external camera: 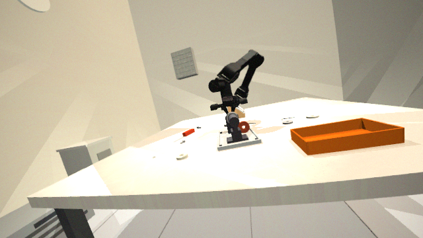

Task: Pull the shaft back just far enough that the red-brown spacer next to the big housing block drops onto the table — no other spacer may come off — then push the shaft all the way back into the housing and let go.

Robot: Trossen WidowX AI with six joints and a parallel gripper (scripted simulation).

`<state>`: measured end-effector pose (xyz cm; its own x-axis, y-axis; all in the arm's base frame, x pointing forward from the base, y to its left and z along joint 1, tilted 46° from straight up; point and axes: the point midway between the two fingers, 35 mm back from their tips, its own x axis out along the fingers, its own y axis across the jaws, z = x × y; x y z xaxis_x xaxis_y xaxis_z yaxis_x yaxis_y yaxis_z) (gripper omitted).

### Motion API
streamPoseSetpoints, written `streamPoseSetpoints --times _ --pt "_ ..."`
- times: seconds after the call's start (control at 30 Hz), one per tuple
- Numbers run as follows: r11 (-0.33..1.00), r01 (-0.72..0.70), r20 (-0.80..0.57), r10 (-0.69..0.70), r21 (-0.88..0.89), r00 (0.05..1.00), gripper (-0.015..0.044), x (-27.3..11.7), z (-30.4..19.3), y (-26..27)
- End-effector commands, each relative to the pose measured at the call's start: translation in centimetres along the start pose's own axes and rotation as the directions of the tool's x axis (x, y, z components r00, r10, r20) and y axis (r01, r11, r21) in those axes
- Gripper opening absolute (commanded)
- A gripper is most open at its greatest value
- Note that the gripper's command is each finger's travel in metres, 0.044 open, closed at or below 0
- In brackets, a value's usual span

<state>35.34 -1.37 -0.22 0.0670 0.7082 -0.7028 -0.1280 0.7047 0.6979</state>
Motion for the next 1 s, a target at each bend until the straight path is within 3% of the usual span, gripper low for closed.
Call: streamPoseSetpoints --times 0.0,0.97 --pt "1.000 0.000 0.004 0.000 0.000 1.000 0.0000 -0.09 0.26 -0.01" --pt "1.000 0.000 0.004 0.000 0.000 1.000 0.0000 -0.09 0.58 0.00"
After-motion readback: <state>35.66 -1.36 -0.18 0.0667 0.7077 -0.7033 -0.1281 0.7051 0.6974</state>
